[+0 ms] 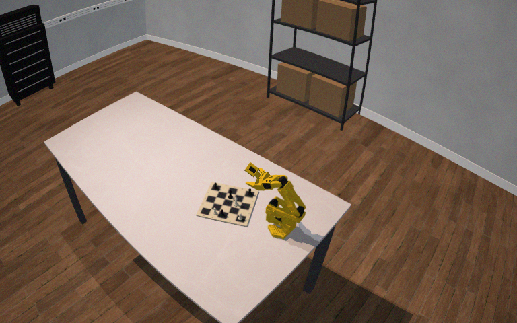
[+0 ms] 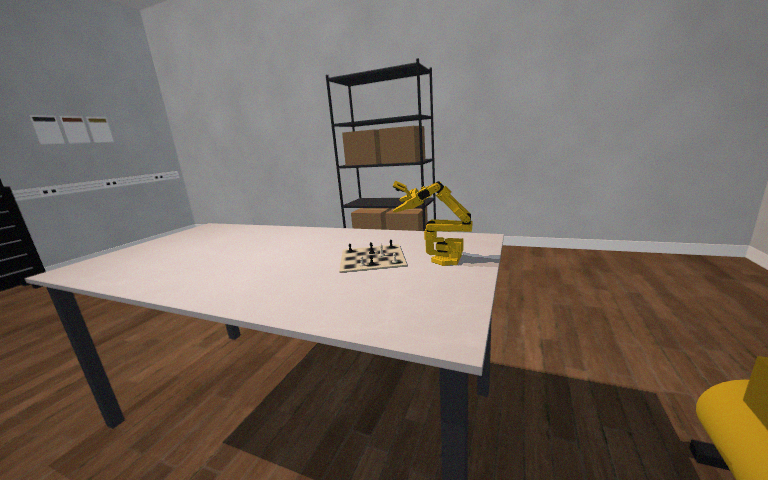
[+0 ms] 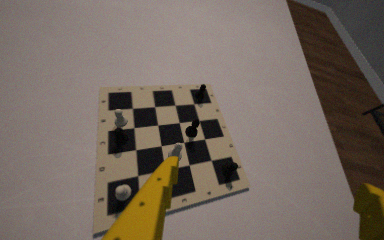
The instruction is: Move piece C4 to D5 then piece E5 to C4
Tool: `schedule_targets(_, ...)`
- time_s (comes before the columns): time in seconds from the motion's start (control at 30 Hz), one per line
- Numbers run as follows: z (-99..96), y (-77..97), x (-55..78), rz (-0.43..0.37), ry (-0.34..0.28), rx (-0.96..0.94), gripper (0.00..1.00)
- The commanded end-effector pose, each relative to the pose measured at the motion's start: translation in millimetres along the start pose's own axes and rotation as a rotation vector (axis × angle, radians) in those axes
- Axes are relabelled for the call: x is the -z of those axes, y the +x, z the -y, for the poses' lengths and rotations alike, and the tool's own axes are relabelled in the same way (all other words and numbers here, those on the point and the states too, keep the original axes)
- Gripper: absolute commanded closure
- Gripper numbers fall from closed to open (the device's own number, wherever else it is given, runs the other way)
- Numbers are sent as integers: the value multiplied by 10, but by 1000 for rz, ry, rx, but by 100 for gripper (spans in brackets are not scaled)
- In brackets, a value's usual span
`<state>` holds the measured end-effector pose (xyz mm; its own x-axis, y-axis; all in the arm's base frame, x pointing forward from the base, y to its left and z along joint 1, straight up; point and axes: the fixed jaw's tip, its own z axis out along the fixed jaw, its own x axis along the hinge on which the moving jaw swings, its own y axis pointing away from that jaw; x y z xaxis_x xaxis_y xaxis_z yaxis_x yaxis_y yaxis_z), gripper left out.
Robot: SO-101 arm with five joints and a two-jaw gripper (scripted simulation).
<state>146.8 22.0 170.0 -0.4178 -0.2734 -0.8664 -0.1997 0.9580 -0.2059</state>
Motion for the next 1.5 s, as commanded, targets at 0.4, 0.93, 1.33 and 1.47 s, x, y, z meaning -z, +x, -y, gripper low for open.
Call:
schedule_targets(0.4,145,339,-6,-131,124,-279,60)
schedule_targets(0.93,145,340,-6,-132,125,-279,60)
schedule_targets(1.33,147,342,-7,-136,125,-280,60)
schedule_targets(1.47,155,355,-12,-158,128,-285,61)
